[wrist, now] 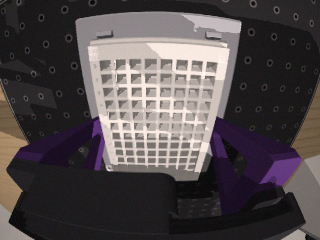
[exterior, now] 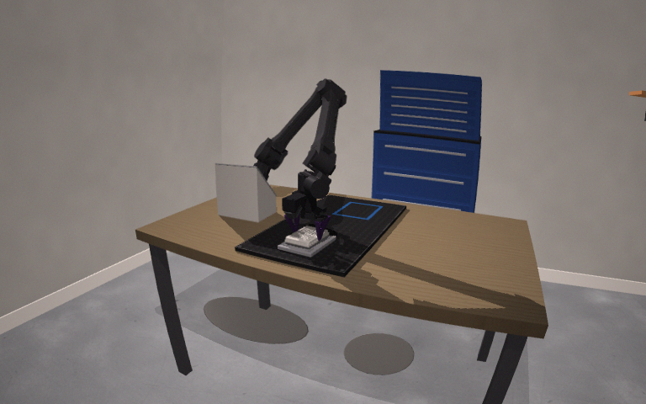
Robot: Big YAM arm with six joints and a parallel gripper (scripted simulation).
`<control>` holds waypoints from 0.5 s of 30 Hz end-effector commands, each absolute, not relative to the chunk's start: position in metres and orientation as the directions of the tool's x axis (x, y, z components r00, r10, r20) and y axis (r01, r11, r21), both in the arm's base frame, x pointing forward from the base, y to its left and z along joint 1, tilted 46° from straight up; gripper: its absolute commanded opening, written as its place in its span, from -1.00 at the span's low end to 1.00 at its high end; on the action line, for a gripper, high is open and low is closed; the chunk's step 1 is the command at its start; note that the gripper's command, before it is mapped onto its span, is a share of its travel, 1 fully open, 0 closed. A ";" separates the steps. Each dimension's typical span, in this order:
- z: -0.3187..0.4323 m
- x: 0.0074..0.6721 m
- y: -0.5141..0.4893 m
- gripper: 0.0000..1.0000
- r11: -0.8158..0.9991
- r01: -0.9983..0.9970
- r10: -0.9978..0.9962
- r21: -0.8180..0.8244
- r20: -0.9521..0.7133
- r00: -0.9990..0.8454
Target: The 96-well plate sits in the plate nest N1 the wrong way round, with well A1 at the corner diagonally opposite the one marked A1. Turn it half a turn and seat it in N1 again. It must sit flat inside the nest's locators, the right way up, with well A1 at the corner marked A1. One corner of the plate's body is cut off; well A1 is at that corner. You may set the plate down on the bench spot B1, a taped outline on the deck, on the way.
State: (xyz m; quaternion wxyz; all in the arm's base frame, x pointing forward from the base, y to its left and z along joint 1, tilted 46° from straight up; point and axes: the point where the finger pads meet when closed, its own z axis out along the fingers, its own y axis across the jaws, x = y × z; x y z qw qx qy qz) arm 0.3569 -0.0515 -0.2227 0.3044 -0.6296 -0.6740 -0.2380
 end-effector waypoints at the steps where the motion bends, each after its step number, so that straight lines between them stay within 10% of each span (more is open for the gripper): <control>1: -0.223 0.360 -0.049 -1.00 0.089 0.994 0.708 -0.059 0.706 -0.022; 15: -0.226 0.356 -0.047 -1.00 0.087 0.994 0.706 -0.067 0.709 -0.014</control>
